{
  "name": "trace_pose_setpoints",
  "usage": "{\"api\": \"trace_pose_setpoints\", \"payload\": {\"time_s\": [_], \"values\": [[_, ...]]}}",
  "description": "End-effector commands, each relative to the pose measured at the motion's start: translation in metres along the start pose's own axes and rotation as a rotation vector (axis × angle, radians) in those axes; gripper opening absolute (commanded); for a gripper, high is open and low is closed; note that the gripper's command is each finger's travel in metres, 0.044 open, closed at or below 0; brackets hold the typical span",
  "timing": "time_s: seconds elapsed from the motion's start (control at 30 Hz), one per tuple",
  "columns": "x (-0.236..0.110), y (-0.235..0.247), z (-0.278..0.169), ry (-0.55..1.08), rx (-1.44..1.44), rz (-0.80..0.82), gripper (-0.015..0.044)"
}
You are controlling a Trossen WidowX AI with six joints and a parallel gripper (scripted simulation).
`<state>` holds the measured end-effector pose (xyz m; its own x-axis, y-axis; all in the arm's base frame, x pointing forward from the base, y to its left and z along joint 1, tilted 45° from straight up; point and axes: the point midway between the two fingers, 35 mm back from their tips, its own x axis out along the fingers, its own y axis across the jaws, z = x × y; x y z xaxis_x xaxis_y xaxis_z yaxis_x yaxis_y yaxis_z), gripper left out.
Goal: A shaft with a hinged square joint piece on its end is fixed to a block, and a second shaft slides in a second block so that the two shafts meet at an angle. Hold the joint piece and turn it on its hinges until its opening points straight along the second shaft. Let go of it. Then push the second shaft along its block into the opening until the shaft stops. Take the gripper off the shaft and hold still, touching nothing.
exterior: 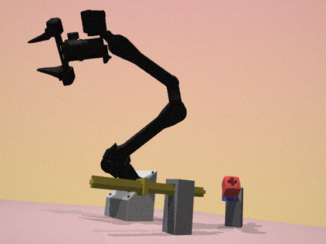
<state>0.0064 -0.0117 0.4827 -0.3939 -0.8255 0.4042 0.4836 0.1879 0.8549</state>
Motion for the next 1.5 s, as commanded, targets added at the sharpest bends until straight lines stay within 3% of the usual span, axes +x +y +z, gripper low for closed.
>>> {"api": "trace_pose_setpoints", "payload": {"time_s": [0.0,0.57,0.83,0.97,1.47], "values": [[0.000,0.000,0.000,0.000,0.000,0.000,0.0426],[0.064,-0.029,-0.020,0.311,0.062,-0.156,0.0440],[0.090,-0.041,-0.055,0.511,0.072,-0.222,0.0440],[0.094,-0.037,-0.071,0.606,0.033,-0.178,0.0440],[0.105,-0.047,-0.158,0.960,-0.078,-0.262,0.0440]]}}
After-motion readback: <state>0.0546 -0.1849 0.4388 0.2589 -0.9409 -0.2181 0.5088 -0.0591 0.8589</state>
